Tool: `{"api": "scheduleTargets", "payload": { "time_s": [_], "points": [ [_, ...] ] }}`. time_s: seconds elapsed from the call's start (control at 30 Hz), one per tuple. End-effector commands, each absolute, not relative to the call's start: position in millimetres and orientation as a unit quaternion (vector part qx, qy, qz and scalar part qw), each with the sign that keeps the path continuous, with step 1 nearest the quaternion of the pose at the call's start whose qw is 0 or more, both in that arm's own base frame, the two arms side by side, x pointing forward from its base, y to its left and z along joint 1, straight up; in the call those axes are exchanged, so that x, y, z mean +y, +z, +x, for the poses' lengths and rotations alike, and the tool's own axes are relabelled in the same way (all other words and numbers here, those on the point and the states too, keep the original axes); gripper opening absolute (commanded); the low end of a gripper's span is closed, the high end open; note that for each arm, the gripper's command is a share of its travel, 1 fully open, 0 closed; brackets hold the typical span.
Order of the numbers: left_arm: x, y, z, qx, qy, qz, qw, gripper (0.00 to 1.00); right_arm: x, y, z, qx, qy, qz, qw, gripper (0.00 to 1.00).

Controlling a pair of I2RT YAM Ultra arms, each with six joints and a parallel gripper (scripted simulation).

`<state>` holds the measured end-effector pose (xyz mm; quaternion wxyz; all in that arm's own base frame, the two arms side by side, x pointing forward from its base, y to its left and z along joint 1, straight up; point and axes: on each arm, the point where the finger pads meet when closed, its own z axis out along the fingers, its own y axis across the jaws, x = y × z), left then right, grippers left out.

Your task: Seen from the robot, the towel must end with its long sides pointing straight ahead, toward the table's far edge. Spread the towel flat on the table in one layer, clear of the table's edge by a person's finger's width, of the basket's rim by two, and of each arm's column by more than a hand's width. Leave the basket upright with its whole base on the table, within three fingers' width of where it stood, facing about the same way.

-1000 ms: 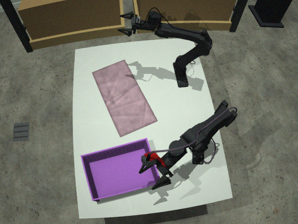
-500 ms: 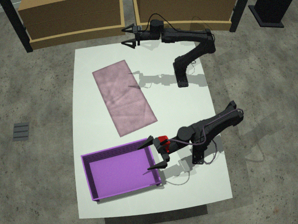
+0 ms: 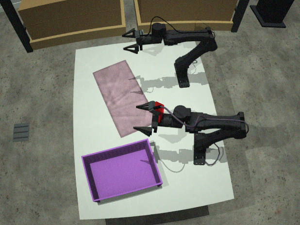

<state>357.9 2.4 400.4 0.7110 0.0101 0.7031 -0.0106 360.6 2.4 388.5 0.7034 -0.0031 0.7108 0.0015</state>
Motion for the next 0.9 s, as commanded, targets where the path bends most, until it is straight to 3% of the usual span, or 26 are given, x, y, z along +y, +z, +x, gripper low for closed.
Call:
{"api": "scheduleTargets", "payload": {
  "time_s": [0.0,0.33,0.37,0.87],
  "points": [
    [-1.0,415.1,361.4,0.69,0.001,0.002,0.724,1.0,-2.1,419.6,356.0,0.686,-0.002,0.006,0.728,1.0],
    [1.0,407.6,357.9,0.696,0.0,0.0,0.718,1.0,-1.3,419.6,356.0,0.686,-0.001,0.005,0.728,1.0],
    [-7.6,392.6,352.5,0.71,-0.004,0.02,0.704,0.34,-4.9,411.0,353.1,0.696,-0.002,0.019,0.717,0.34],
    [-52.7,301.3,328.7,0.802,-0.004,0.161,0.575,0.34,-48.4,285.8,360.9,0.797,-0.012,0.182,0.576,0.34]
  ]
}}
